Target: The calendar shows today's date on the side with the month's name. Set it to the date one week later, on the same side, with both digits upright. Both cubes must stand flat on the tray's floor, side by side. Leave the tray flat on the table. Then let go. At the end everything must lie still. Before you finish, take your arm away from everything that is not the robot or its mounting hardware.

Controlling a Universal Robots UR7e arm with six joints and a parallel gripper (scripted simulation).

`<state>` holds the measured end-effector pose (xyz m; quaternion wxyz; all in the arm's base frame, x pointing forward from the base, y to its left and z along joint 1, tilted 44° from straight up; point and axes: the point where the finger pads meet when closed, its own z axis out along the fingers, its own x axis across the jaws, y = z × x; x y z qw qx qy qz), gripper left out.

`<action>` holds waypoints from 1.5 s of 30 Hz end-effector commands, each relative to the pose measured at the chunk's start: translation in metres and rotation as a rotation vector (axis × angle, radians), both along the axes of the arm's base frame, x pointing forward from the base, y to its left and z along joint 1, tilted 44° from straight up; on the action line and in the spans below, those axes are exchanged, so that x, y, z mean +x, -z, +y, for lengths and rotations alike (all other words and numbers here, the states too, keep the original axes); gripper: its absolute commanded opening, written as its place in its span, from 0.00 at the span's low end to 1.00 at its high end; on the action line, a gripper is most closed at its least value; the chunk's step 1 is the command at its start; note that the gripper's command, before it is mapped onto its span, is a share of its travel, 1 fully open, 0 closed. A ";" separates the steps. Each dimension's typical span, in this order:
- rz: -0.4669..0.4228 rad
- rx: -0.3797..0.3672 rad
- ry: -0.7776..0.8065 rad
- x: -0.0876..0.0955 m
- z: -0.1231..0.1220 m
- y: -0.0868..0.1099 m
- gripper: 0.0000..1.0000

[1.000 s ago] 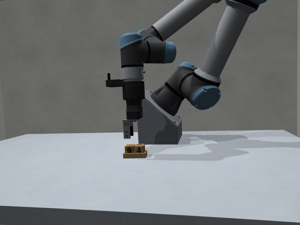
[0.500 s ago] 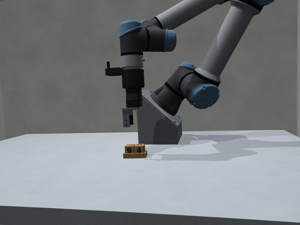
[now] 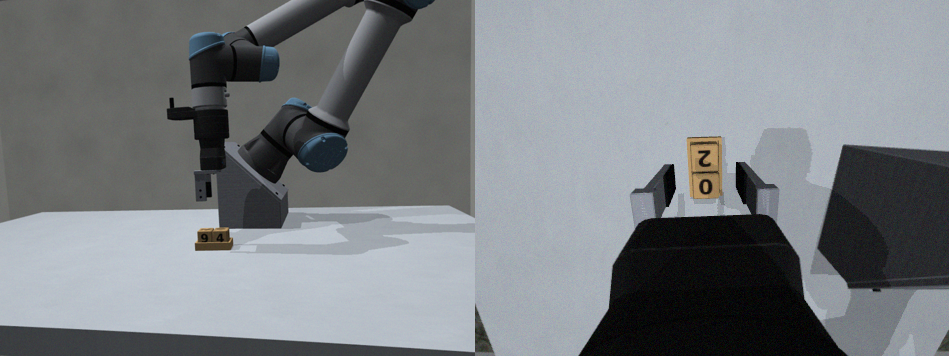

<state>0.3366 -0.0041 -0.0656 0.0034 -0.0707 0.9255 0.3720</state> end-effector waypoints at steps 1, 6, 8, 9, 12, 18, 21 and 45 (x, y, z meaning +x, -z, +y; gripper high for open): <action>-0.002 -0.003 0.001 0.001 -0.002 -0.001 1.00; -0.004 -0.005 0.002 0.002 -0.005 -0.003 1.00; -0.004 -0.005 0.002 0.002 -0.008 -0.005 1.00; -0.004 -0.005 0.002 0.002 -0.008 -0.005 1.00; -0.004 -0.005 0.002 0.002 -0.011 -0.009 1.00; -0.004 -0.005 0.002 0.003 -0.027 -0.026 1.00; -0.004 -0.005 0.002 0.004 -0.037 -0.036 1.00; -0.002 -0.002 0.001 0.004 -0.051 -0.053 1.00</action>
